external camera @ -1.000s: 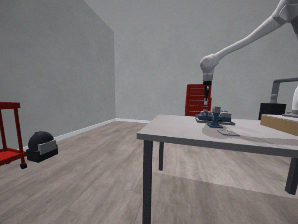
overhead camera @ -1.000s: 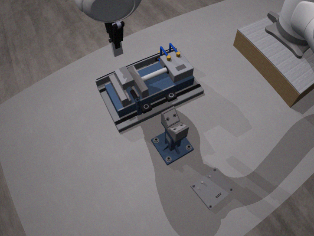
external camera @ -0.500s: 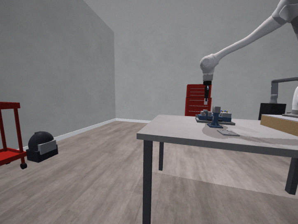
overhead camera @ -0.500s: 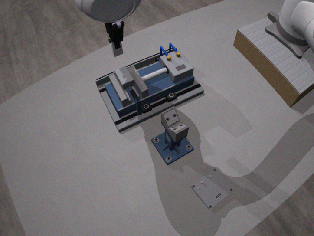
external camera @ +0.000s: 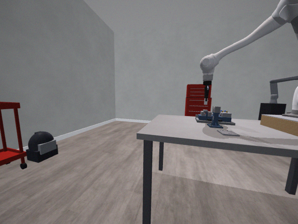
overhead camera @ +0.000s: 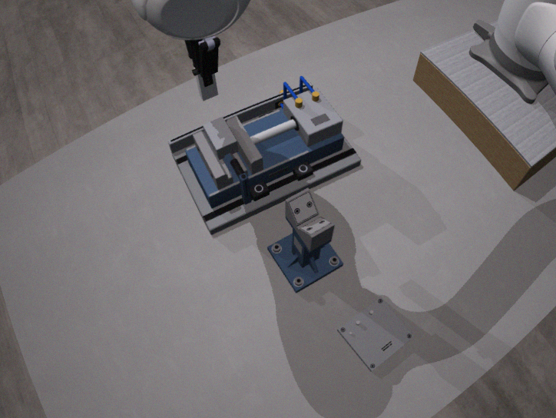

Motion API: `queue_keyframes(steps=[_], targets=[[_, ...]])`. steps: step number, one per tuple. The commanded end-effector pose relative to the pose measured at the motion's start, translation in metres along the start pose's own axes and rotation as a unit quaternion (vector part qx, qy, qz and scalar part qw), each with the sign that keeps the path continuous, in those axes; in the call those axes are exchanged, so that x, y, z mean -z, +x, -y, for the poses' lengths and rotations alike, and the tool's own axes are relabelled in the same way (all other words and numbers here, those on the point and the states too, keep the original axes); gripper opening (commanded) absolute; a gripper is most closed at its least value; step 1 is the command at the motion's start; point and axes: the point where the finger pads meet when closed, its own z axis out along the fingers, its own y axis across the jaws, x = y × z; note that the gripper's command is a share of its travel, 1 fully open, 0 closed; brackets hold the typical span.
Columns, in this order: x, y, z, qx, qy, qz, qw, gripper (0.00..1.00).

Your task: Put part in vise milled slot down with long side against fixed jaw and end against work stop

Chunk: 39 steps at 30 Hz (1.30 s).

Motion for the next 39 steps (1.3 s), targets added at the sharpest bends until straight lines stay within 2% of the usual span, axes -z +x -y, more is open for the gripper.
queue_keyframes(steps=[1, 14, 39], targets=[[0.005, -0.003, 0.002, 0.000, 0.000, 0.003, 1.000, 0.00], [-0.002, -0.004, 0.002, 0.000, 0.000, 0.003, 1.000, 0.00], [-0.035, -0.005, 0.003, 0.000, 0.000, 0.003, 1.000, 0.00]])
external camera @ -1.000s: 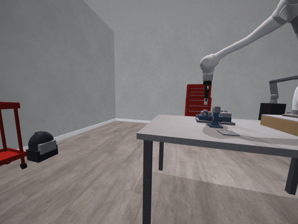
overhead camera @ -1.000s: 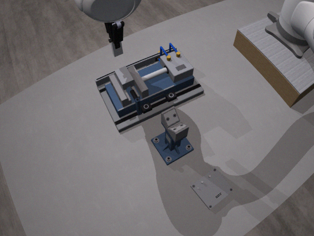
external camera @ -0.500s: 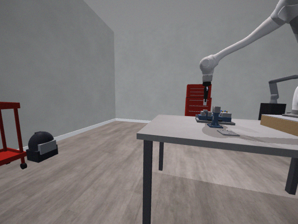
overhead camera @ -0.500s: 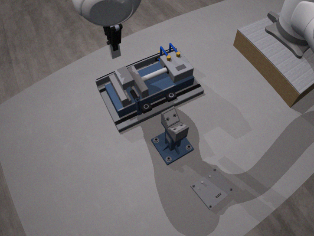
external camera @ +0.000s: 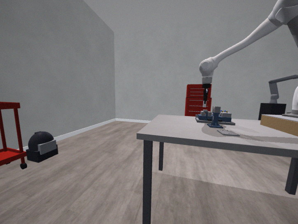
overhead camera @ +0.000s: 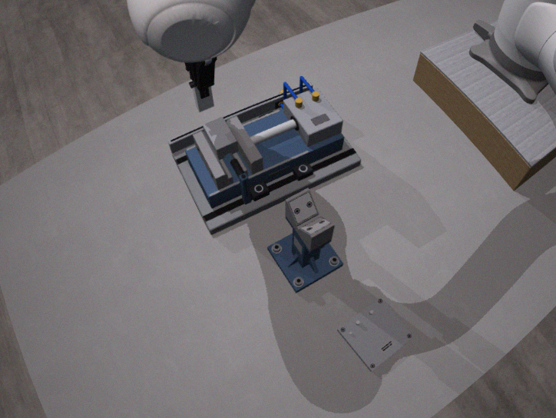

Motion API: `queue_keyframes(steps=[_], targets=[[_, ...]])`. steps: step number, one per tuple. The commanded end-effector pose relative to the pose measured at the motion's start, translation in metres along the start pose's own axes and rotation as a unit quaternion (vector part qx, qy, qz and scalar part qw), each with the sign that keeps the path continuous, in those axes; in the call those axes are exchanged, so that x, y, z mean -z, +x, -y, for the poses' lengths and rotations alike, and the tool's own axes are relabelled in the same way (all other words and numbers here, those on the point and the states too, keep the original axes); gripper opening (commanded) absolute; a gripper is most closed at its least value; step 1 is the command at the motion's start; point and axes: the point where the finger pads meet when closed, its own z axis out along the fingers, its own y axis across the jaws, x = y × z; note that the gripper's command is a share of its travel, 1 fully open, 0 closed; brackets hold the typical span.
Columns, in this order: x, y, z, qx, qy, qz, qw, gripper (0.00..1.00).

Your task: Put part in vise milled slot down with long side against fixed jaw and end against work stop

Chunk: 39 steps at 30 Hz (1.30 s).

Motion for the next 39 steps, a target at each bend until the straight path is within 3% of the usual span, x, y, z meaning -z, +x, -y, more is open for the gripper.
queue_keyframes(steps=[1, 16, 39], targets=[[-0.010, 0.004, 0.000, -0.001, -0.002, -0.004, 1.000, 0.00], [-0.020, 0.004, 0.000, -0.001, -0.002, -0.004, 1.000, 0.00], [-0.021, 0.004, 0.000, -0.001, -0.002, -0.004, 1.000, 0.00]])
